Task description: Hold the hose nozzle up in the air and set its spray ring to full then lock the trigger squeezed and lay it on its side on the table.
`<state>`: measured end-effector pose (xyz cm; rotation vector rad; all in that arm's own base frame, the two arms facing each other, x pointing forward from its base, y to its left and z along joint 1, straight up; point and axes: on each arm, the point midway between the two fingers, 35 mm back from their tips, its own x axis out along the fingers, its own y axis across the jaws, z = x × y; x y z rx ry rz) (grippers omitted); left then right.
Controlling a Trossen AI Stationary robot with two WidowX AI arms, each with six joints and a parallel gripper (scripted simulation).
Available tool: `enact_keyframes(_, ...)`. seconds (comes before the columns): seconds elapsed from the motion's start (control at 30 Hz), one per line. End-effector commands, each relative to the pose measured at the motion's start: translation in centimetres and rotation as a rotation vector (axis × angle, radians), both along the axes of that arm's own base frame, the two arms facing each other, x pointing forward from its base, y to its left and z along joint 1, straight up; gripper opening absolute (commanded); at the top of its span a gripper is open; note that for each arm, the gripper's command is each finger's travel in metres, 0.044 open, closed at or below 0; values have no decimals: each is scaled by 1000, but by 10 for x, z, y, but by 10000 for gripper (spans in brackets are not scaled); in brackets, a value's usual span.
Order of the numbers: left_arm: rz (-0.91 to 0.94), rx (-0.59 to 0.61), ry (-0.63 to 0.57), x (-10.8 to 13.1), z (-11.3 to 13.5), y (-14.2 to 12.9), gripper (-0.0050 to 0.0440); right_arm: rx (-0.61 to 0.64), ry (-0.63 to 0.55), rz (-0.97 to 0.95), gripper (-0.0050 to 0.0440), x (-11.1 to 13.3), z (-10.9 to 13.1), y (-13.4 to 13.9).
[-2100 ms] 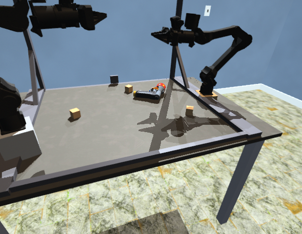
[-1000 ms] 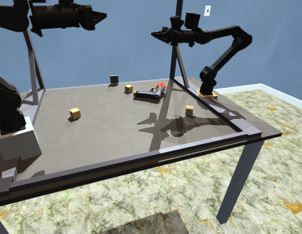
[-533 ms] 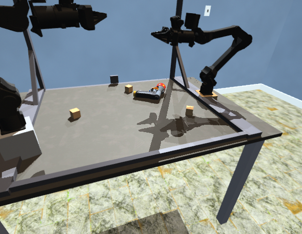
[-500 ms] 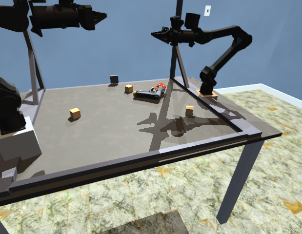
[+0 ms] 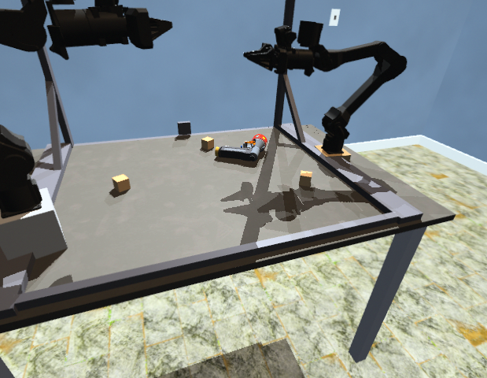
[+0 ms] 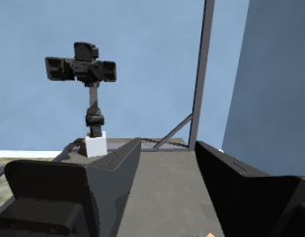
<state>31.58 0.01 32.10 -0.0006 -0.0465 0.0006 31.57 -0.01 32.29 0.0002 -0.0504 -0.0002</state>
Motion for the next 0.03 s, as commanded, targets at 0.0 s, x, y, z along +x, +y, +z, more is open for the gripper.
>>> enact_keyframes(0.0,1,2,-14,-1,7,0,235,-3,-17,-3,175,-1,7,0)
